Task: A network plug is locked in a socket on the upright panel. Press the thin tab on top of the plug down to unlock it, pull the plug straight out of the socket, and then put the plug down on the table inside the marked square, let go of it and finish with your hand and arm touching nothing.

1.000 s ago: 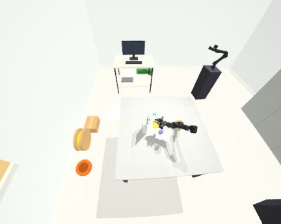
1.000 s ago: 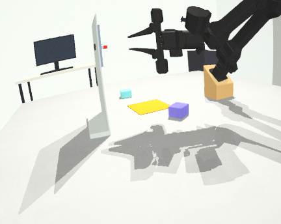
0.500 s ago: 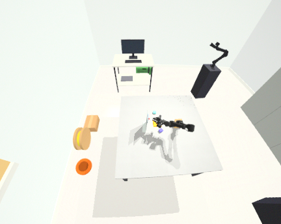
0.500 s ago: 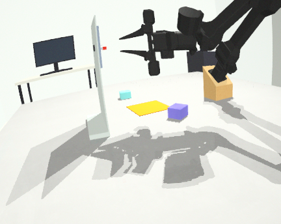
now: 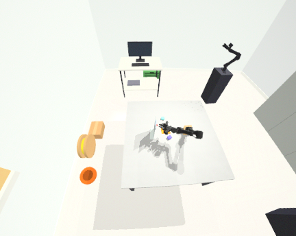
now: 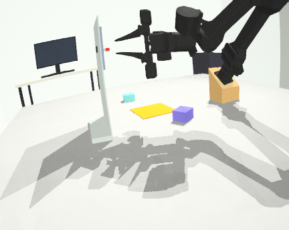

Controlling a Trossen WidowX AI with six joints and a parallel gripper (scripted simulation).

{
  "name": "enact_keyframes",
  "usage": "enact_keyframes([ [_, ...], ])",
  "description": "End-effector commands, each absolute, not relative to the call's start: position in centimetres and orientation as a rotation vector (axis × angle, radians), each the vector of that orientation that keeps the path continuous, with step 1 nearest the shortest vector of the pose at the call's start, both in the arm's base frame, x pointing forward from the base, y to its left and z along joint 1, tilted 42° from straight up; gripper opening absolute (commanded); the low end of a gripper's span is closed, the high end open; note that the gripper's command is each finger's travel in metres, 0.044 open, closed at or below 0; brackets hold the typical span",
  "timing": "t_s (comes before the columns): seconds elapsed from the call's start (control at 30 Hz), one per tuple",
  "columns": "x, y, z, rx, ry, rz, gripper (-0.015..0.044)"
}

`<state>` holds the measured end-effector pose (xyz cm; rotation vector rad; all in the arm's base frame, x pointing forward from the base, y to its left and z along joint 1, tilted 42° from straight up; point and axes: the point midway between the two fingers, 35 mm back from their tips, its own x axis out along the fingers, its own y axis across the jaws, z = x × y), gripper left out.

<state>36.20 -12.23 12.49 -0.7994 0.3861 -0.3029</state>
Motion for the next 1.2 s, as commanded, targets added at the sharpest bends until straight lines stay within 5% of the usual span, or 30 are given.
enact_keyframes([
  [0.0, 36.8, -12.4, 12.4, -0.802, 0.389, -0.304, 0.0156],
  [0.6, 39.0, -12.9, 12.1, -0.802, 0.388, -0.305, 0.0156],
  [0.67, 39.0, -12.9, 12.1, -0.802, 0.388, -0.305, 0.0104],
  [1.17, 39.0, -12.9, 12.1, -0.802, 0.388, -0.305, 0.0004],
])
